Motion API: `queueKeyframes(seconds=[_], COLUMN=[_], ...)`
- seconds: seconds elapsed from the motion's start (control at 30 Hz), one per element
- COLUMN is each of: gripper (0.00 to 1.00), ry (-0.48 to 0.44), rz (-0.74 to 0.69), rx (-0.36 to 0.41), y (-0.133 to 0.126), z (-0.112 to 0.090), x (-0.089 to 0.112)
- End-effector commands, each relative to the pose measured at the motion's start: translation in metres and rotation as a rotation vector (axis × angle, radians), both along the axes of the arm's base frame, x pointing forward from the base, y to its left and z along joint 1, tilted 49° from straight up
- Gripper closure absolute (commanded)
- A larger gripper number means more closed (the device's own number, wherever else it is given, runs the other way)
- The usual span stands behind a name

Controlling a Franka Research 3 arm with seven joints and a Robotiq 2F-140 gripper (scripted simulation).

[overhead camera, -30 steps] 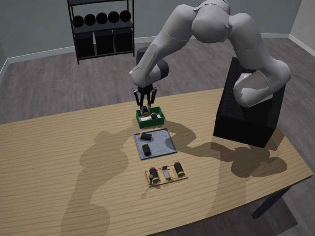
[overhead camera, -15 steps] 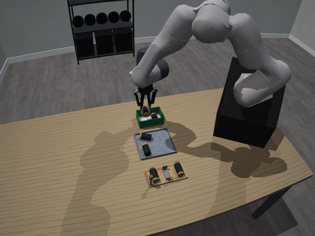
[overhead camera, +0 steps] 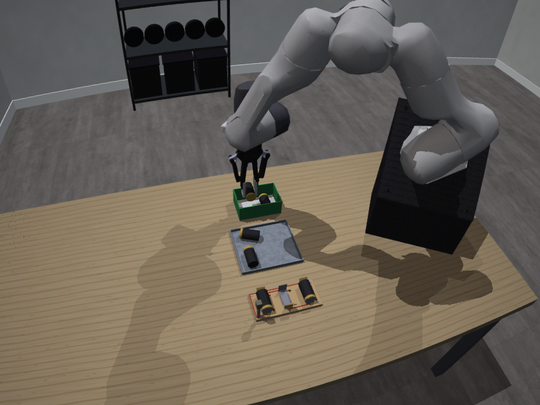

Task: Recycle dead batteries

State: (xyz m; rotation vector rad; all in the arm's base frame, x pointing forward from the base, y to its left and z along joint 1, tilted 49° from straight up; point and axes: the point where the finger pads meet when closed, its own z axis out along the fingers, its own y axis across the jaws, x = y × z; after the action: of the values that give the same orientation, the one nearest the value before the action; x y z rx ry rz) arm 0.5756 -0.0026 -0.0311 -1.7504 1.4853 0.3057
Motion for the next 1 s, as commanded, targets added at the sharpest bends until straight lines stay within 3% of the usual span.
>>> queueKeyframes(seconds=[0.0,0.67,0.97], gripper=[0.84,0.84,0.84], ry=[-0.002,-0.002,-0.002], rz=[-0.005,-0.005,-0.005], rx=[-0.004,-0.004,-0.004], y=[-0.002,-0.002,0.012], z=[0.001,0.0,-0.013], x=[0.001,0.001,0.007])
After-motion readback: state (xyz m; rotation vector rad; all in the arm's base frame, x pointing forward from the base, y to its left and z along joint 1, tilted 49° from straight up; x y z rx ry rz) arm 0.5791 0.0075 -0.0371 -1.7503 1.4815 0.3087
